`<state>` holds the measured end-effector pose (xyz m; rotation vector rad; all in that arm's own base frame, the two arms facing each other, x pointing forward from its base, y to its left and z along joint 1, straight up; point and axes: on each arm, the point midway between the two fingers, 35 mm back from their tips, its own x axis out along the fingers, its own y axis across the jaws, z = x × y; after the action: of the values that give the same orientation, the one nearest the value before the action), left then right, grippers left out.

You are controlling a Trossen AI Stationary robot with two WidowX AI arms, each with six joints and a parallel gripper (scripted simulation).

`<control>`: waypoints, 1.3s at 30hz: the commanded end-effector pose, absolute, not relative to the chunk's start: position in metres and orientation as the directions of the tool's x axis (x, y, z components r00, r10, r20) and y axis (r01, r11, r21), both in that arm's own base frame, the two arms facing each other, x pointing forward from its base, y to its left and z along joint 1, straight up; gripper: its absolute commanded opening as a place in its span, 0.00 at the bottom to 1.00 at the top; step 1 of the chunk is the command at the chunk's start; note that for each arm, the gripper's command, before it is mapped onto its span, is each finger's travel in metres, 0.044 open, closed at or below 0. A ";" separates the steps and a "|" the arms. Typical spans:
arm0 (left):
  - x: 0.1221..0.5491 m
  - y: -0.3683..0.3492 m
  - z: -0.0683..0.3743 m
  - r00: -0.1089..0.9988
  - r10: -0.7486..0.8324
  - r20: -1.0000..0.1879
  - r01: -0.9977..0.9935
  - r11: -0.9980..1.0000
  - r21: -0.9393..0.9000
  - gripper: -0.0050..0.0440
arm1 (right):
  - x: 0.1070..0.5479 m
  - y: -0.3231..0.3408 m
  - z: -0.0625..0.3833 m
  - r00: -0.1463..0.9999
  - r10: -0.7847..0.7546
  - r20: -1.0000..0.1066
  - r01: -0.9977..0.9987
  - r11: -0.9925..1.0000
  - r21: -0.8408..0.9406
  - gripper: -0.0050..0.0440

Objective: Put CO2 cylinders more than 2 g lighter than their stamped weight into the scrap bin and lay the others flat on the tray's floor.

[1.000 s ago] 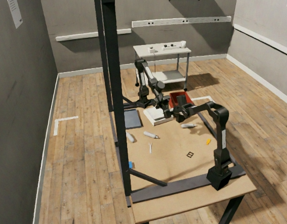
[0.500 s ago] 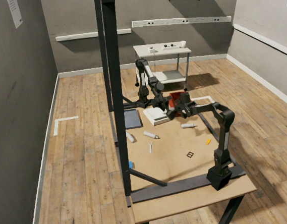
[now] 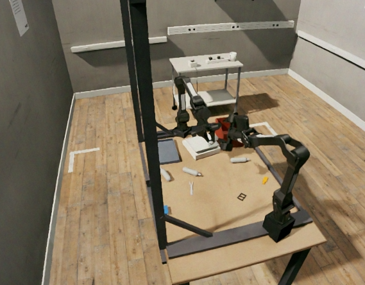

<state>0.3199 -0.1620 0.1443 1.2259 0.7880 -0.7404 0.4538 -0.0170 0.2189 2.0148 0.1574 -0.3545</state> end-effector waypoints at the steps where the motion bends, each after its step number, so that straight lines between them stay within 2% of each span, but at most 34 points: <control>1: 0.325 -0.165 0.157 0.481 -0.042 -0.876 0.844 0.292 0.449 0.00 | 0.435 -0.013 0.250 0.970 -0.028 -0.242 0.228 -0.239 0.944 1.00; 8: 0.326 -0.164 0.157 0.370 -0.005 -0.929 0.841 0.427 0.332 0.00 | 0.413 -0.009 0.270 0.983 -0.022 -0.185 0.186 0.094 0.978 1.00; 11: 0.326 -0.164 0.156 0.355 -0.002 -0.935 0.838 0.443 0.317 0.00 | 0.410 -0.010 0.273 0.984 -0.023 -0.177 0.178 0.142 0.974 1.00; 18: 0.326 -0.162 0.155 0.240 0.014 -0.971 0.800 0.563 0.206 0.00 | 0.385 -0.006 0.292 0.993 -0.015 -0.113 0.106 0.486 0.867 1.00; 25: 0.327 -0.161 0.154 0.141 0.015 -0.990 0.747 0.655 0.116 0.00 | 0.362 -0.003 0.307 0.998 -0.008 -0.055 0.042 0.746 0.664 1.00; 27: 0.327 -0.161 0.154 0.141 0.015 -0.990 0.747 0.655 0.116 0.00 | 0.362 -0.003 0.307 0.998 -0.008 -0.055 0.042 0.746 0.664 1.00; 32: 0.328 -0.160 0.153 0.072 0.008 -0.997 0.699 0.713 0.057 0.00 | 0.342 -0.001 0.317 1.000 -0.001 -0.005 0.003 0.904 0.428 1.00; 39: 0.328 -0.159 0.151 0.036 0.006 -0.999 0.674 0.738 0.029 0.00 | 0.323 0.000 0.323 0.999 0.003 0.038 -0.009 0.990 0.139 1.00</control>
<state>0.3250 -0.1583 0.1421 0.6178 1.4680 -0.5693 0.3353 -0.0025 0.3178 0.2957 -0.0080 -0.0109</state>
